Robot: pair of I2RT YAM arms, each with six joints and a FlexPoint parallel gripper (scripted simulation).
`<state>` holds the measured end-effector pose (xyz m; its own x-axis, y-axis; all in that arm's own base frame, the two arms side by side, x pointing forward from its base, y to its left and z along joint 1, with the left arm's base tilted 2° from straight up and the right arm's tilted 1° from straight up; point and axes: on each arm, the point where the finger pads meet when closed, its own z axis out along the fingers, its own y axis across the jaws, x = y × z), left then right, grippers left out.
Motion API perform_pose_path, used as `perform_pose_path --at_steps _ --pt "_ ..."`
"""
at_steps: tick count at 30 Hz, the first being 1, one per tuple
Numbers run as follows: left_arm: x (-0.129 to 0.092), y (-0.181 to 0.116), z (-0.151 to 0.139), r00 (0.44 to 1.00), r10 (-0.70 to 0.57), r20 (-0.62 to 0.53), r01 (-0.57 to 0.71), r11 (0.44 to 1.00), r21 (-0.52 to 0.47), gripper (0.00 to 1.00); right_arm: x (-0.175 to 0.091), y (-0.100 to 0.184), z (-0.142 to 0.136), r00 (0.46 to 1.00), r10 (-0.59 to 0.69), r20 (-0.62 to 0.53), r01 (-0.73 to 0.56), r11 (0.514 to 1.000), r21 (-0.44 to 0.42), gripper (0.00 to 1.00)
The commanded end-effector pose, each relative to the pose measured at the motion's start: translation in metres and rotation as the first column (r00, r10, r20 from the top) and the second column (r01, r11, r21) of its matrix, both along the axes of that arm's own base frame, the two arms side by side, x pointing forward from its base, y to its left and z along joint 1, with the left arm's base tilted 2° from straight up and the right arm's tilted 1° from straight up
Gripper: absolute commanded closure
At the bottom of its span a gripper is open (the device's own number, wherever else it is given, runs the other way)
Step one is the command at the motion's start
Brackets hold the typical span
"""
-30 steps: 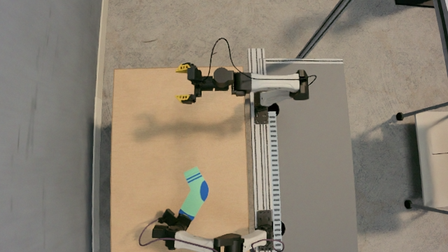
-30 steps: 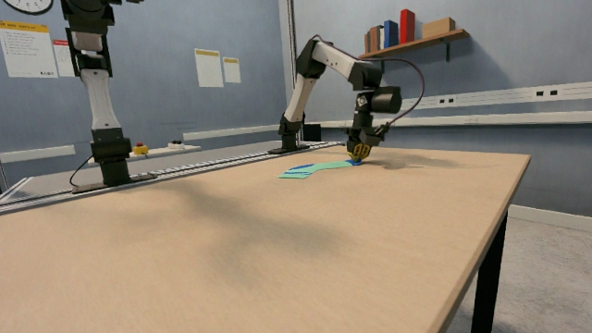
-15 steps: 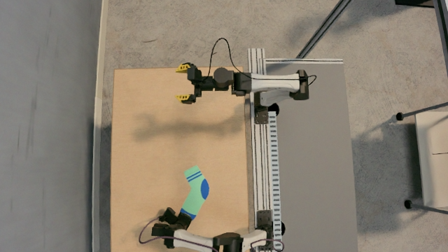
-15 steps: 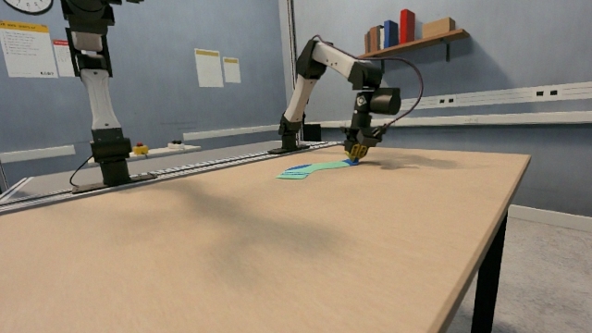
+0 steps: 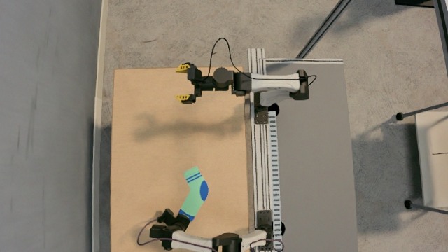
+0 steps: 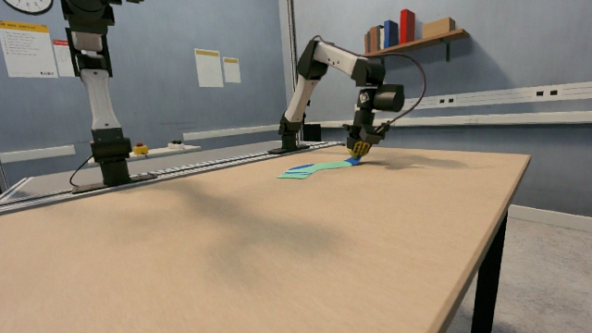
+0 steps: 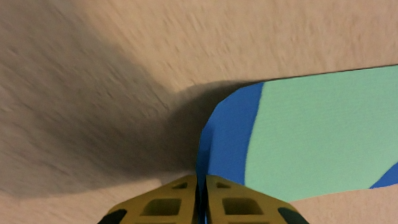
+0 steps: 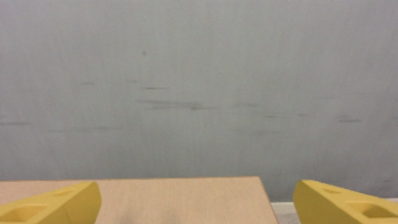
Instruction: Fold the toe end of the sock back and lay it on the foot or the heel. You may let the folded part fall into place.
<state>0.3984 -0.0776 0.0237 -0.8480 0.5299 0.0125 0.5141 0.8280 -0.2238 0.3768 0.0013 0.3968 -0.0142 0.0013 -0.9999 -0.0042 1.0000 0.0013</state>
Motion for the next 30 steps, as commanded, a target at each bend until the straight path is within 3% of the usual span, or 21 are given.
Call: perform_pose_path --at_steps 1,3,4,8,9,12,13,24,30 --pt "0.002 0.007 0.002 1.0 0.002 -0.012 -0.002 1.0 0.01 0.95 -0.001 -0.001 0.005 1.0 -0.004 0.014 0.004 1.0 -0.001 0.0" --pt "0.002 0.006 0.0 1.0 -0.001 -0.014 0.001 1.0 0.01 0.95 -0.001 -0.001 0.005 1.0 -0.004 0.014 0.004 1.0 -0.001 0.0" --pt "0.011 0.005 0.018 0.996 0.028 0.087 -0.028 1.0 -0.009 0.95 -0.001 -0.001 0.005 1.0 -0.004 0.014 0.004 1.0 -0.001 0.0" --pt "0.003 0.004 0.013 0.999 0.011 0.032 -0.011 1.0 -0.002 0.95 -0.001 -0.001 0.005 1.0 -0.004 0.014 0.004 1.0 -0.001 0.0" --pt "0.008 0.007 0.025 0.998 0.015 0.057 -0.015 1.0 0.0 0.95 -0.001 -0.001 0.005 1.0 -0.004 0.014 0.004 1.0 -0.001 0.0" --pt "0.006 0.007 0.019 0.999 0.012 0.041 -0.012 1.0 0.002 0.95 -0.001 -0.001 0.005 1.0 -0.004 0.014 0.004 1.0 -0.001 0.0" --pt "0.011 0.005 0.019 0.995 0.032 0.093 -0.031 0.999 -0.012 0.95 -0.001 -0.001 0.005 1.0 -0.004 0.014 0.004 1.0 -0.001 0.0" --pt "-0.001 -0.004 0.024 0.997 0.011 0.077 -0.011 1.0 0.01 0.95 -0.001 -0.001 0.005 1.0 -0.004 0.014 0.004 1.0 -0.001 0.0" --pt "-0.001 -0.016 0.038 0.991 0.017 0.132 -0.019 1.0 0.017 0.95 -0.001 -0.001 0.005 1.0 -0.004 0.014 0.004 1.0 -0.001 0.0"
